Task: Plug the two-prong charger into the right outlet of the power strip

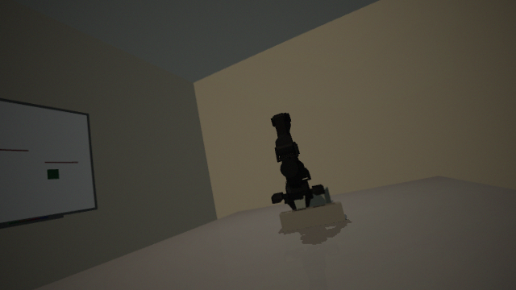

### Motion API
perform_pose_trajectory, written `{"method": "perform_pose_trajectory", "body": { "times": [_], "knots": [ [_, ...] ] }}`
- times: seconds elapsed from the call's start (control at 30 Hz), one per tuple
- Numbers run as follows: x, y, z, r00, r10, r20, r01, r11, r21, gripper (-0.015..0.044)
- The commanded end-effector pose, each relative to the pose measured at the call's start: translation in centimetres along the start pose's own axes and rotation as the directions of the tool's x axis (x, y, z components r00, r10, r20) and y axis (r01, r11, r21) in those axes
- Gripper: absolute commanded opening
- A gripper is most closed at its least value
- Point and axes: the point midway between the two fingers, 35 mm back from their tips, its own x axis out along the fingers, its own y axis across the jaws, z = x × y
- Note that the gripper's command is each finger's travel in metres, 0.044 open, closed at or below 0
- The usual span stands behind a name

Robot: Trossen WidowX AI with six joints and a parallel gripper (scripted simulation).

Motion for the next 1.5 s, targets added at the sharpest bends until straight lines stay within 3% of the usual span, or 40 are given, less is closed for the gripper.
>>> {"method": "perform_pose_trajectory", "body": {
  "times": [0.0,1.47],
  "knots": [
    [0.0,0.1,0.0,1.0,0.005,-0.002,-0.005,1.0,0.004,0.0],
    [-0.1,0.1,1.3,1.0,0.005,0.0,-0.005,1.0,0.004,0.0]
  ]
}}
